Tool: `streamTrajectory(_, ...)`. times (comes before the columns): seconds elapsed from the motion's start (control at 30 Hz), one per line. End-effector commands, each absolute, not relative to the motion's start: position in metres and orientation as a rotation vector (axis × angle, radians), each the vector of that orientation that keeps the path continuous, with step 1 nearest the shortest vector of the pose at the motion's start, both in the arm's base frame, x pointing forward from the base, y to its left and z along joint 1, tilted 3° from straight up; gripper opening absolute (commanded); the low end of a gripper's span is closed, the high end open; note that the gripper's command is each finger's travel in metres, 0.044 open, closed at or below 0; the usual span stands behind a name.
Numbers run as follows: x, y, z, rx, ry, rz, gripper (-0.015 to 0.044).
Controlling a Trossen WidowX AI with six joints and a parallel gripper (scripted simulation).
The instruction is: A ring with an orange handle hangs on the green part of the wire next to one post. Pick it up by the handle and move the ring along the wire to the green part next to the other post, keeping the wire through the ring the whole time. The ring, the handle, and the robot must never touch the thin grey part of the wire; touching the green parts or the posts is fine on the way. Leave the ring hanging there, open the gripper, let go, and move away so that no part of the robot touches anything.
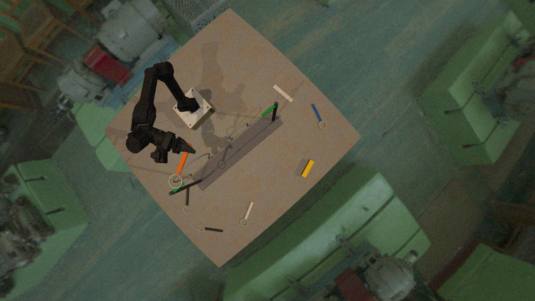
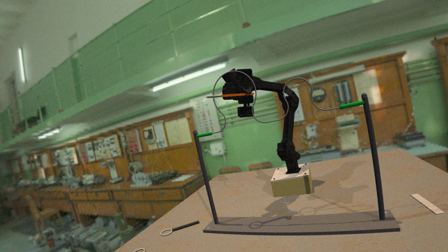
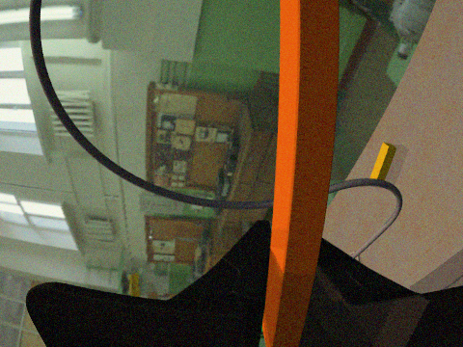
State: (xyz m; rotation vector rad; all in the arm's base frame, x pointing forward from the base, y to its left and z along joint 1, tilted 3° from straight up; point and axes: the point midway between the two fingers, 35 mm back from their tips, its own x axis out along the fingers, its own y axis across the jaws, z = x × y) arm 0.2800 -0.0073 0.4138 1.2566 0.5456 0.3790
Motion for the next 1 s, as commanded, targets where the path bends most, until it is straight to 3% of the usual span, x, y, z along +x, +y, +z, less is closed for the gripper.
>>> streamTrajectory(0.0, 0.2823, -0.0087, 0.4135, 1.206, 0.546, 0.363, -0.0150)
streamTrajectory(0.97, 0.2830, -0.0123, 0.4051, 0.848, 0.539, 0.253, -0.0150)
